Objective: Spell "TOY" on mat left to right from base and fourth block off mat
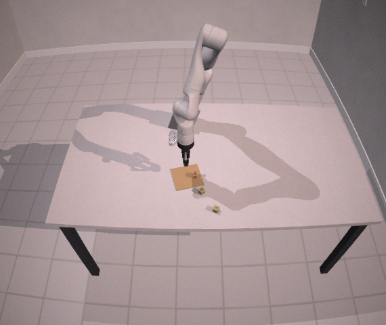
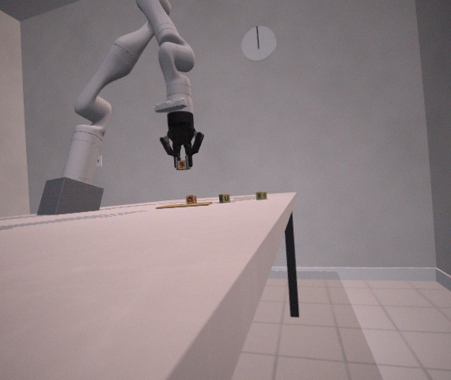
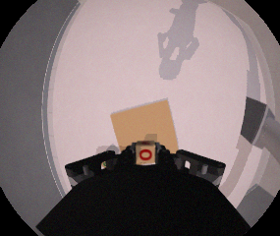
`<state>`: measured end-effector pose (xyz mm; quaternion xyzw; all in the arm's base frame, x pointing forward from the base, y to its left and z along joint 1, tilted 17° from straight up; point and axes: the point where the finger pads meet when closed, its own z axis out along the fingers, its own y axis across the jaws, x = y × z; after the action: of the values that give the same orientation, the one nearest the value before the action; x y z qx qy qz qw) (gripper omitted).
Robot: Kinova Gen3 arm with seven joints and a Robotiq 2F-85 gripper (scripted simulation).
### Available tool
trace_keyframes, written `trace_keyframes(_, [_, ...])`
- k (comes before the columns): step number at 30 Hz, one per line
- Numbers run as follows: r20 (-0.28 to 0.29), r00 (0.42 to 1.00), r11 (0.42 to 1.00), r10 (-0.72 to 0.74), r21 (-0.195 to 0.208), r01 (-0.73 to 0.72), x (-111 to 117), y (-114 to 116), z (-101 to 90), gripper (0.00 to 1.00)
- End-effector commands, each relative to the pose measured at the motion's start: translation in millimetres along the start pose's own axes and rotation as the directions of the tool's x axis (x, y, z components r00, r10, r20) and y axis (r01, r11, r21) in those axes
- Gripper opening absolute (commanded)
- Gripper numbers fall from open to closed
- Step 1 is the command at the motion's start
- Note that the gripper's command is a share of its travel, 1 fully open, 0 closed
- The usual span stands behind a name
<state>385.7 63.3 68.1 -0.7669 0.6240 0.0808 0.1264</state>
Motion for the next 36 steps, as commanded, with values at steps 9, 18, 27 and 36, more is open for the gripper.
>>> trace_keyframes(9, [0.002, 1.000, 1.000, -0.003, 0.002, 0.003, 0, 0, 4.5, 0.21])
trace_keyframes(18, [0.002, 1.000, 1.000, -0.003, 0.002, 0.003, -1, 0, 27.1, 0.21])
trace_keyframes(27, [0.002, 1.000, 1.000, -0.003, 0.002, 0.003, -2, 0, 70.3, 0.21])
trace_keyframes(36, [0.002, 1.000, 1.000, -0.003, 0.002, 0.003, -2, 0, 92.6, 0.21])
